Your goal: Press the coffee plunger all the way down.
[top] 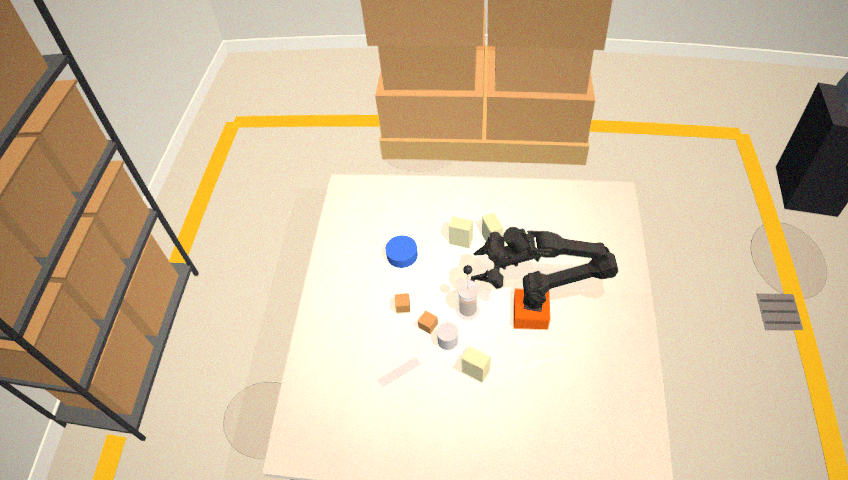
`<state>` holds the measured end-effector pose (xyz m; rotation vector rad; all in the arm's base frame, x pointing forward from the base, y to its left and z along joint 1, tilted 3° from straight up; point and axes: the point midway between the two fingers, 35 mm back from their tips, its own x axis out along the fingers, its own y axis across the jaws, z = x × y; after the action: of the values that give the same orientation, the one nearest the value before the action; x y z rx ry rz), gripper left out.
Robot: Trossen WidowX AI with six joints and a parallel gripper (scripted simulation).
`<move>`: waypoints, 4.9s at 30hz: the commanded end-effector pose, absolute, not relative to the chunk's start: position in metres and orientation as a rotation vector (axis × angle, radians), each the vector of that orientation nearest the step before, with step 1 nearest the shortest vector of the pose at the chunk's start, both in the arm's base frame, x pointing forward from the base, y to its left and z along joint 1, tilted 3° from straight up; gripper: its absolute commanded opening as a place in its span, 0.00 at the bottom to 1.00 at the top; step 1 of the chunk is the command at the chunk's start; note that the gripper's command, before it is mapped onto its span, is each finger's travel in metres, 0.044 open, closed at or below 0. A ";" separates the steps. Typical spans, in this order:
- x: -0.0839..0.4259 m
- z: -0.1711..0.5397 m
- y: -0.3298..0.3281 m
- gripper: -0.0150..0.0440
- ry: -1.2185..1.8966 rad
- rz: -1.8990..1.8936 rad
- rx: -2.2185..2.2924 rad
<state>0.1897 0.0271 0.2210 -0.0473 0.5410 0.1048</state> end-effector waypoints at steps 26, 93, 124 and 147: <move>0.213 0.201 0.030 0.56 0.557 0.109 -0.054; 0.219 0.116 0.028 0.47 0.556 0.109 -0.054; 0.234 0.112 0.029 0.47 0.555 0.109 -0.054; 0.239 0.113 0.030 0.47 0.555 0.109 -0.054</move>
<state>0.2399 0.0299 0.1238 -0.0440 0.5163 0.1077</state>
